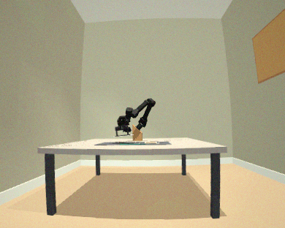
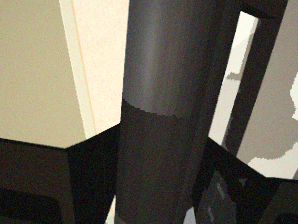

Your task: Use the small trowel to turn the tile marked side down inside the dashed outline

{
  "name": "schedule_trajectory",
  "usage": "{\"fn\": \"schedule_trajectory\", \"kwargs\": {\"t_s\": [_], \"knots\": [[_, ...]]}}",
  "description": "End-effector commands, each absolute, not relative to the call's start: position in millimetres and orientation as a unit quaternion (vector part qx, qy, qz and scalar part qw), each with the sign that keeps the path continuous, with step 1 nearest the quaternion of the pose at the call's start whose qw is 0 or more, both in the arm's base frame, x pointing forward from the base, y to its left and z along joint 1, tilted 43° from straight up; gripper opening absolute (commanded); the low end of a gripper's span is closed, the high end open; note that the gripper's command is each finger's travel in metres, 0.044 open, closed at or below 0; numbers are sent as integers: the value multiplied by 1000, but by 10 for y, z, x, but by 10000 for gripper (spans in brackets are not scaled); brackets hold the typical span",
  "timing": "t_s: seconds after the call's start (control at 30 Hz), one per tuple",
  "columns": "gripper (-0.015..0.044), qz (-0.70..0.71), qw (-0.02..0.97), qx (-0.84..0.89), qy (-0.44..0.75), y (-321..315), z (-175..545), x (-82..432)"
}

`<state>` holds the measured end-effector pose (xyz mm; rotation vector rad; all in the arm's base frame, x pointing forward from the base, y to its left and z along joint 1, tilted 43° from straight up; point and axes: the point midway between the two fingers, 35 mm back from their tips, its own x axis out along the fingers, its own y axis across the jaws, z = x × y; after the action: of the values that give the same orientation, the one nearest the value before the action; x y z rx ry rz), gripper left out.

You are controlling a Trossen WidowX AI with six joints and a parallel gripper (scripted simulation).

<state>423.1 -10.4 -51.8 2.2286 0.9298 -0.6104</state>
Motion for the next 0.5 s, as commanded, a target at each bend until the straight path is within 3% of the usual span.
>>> {"fn": "schedule_trajectory", "kwargs": {"t_s": [0.0, 0.47], "knots": [[0, -288, 296, 853, 320, -250, -648, 4366], [0, -475, 212, 827, 212, -557, -1222, 4473]]}}
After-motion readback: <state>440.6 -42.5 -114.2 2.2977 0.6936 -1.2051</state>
